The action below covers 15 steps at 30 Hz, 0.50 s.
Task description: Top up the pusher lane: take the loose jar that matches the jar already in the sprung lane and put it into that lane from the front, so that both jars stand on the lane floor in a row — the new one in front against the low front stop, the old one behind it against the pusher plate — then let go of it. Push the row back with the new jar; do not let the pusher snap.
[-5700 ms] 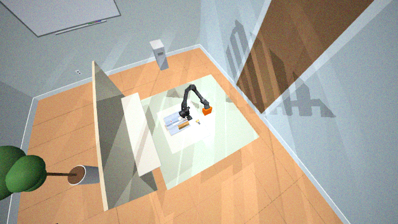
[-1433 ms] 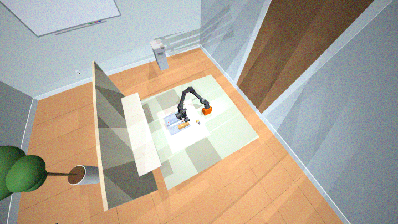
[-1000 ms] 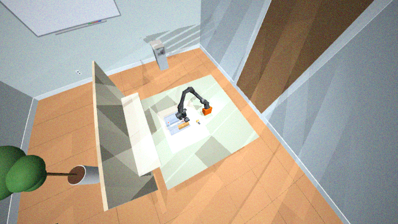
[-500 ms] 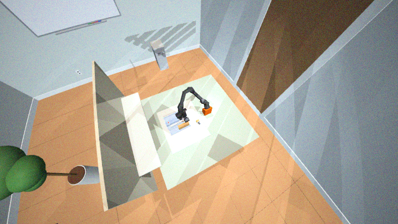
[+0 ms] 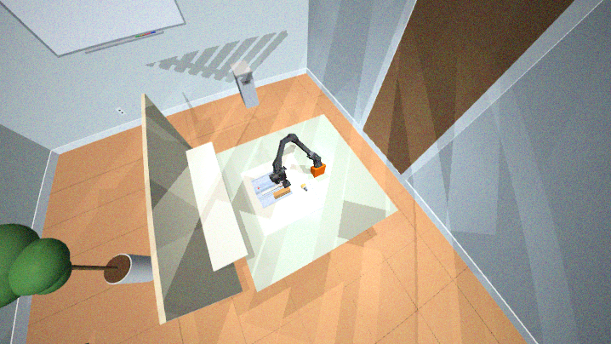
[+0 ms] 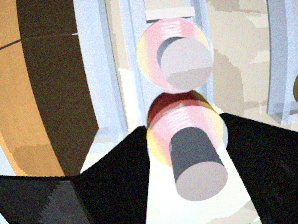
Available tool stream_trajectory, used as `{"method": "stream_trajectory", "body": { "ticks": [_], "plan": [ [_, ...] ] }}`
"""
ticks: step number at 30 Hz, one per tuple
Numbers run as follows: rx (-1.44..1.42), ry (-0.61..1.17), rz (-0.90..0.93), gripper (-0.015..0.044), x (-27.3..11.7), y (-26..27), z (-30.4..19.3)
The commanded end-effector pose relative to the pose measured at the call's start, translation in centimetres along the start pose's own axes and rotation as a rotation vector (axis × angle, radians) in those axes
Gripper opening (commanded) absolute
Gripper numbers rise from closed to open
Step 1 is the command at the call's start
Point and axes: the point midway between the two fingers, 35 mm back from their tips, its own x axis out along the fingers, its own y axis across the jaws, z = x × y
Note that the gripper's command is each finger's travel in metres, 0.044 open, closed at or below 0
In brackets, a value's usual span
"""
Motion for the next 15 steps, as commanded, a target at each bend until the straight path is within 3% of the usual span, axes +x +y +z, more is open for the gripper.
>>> {"method": "stream_trajectory", "body": {
  "ticks": [1, 15],
  "plan": [
    [0.019, -0.026, -0.001, 0.0, -0.32, -0.16, 0.85],
    [0.019, -0.026, -0.001, 0.0, -0.32, -0.17, 0.99]
  ]
}}
